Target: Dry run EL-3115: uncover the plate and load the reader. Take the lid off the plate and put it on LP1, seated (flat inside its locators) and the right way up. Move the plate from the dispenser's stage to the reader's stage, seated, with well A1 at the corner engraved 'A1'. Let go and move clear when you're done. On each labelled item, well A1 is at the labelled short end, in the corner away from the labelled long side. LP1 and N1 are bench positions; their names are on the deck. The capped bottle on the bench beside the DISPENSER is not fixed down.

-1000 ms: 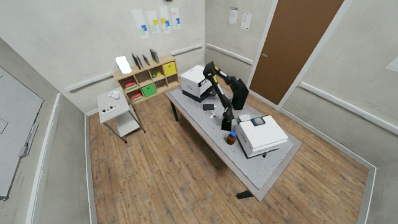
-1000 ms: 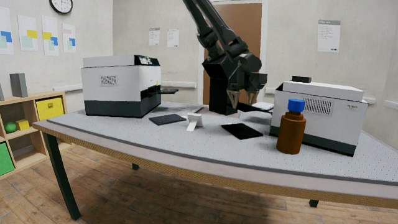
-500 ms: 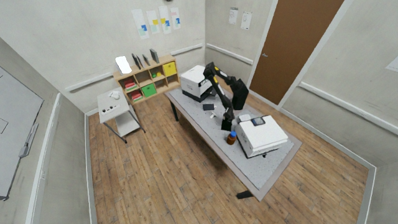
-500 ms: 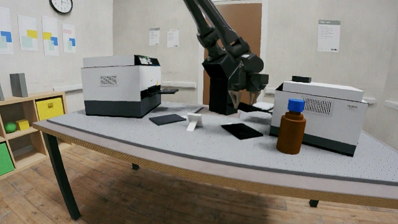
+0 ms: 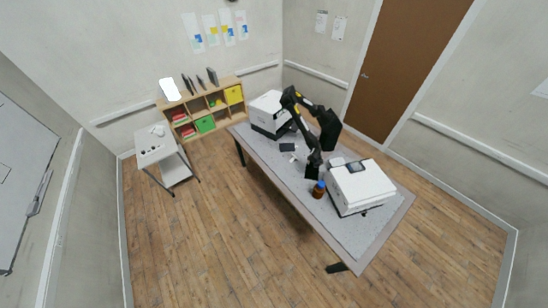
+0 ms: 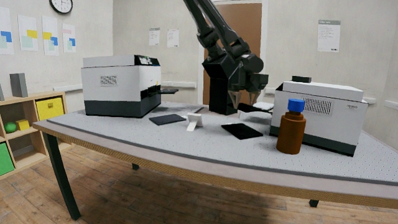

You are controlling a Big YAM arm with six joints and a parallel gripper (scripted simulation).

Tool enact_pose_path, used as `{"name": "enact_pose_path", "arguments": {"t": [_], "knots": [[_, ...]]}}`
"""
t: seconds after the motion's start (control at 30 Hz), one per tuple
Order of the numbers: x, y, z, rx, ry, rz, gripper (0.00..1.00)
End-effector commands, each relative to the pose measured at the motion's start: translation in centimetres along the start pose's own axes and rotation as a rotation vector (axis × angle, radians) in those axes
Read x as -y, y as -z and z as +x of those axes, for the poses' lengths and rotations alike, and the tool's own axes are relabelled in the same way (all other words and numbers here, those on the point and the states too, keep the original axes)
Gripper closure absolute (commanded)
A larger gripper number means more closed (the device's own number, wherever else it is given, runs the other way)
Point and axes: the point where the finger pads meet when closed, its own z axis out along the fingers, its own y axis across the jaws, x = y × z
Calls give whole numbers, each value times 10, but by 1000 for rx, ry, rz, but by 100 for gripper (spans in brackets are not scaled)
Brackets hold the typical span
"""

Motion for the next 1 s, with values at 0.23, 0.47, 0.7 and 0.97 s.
{"name": "enact_pose_path", "arguments": {"t": [0.23,0.47,0.7,0.97], "knots": [[6,-4,-8,13,-53,12,15],[1,-12,7,-16,-73,9,15],[6,-9,-1,7,-107,17,15],[3,-19,0,-2,-157,19,15]]}}
